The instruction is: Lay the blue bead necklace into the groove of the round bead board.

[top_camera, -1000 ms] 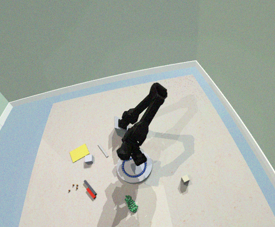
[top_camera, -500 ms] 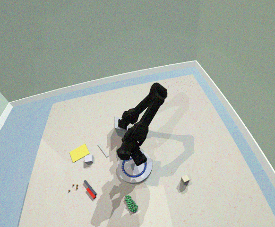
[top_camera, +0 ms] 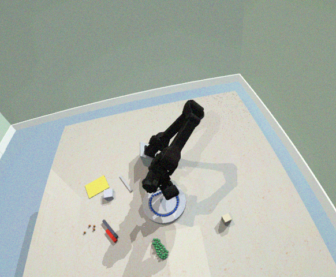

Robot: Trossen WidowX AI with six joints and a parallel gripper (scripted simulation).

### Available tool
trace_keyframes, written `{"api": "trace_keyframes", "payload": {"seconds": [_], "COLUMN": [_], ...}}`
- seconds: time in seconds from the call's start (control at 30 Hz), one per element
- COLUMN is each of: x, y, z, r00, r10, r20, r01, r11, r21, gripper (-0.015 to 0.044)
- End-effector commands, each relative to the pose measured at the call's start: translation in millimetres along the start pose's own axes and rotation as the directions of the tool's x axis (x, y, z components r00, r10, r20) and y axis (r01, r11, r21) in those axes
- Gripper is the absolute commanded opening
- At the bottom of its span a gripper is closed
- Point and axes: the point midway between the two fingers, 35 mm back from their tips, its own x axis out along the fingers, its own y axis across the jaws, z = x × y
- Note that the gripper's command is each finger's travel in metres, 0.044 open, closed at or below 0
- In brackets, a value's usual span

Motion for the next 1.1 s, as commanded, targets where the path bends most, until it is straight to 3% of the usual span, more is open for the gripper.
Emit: {"api": "trace_keyframes", "payload": {"seconds": [0.0,0.47,1.0,1.07], "x": [1.4,9.4,1.8,3.2], "y": [-4.8,-4.8,-4.6,-4.4], "z": [-1.0,-1.1,-1.0,-1.1], "r00": [1.0,1.0,1.0,1.0], "r10": [-0.007,-0.007,-0.007,-0.007], "r20": [-0.003,-0.003,-0.002,-0.003], "r01": [0.007,0.007,0.007,0.007], "r11": [1.0,1.0,1.0,1.0], "r21": [0.002,0.002,0.002,0.002], "gripper": [0.0,0.0,0.042,0.044]}}
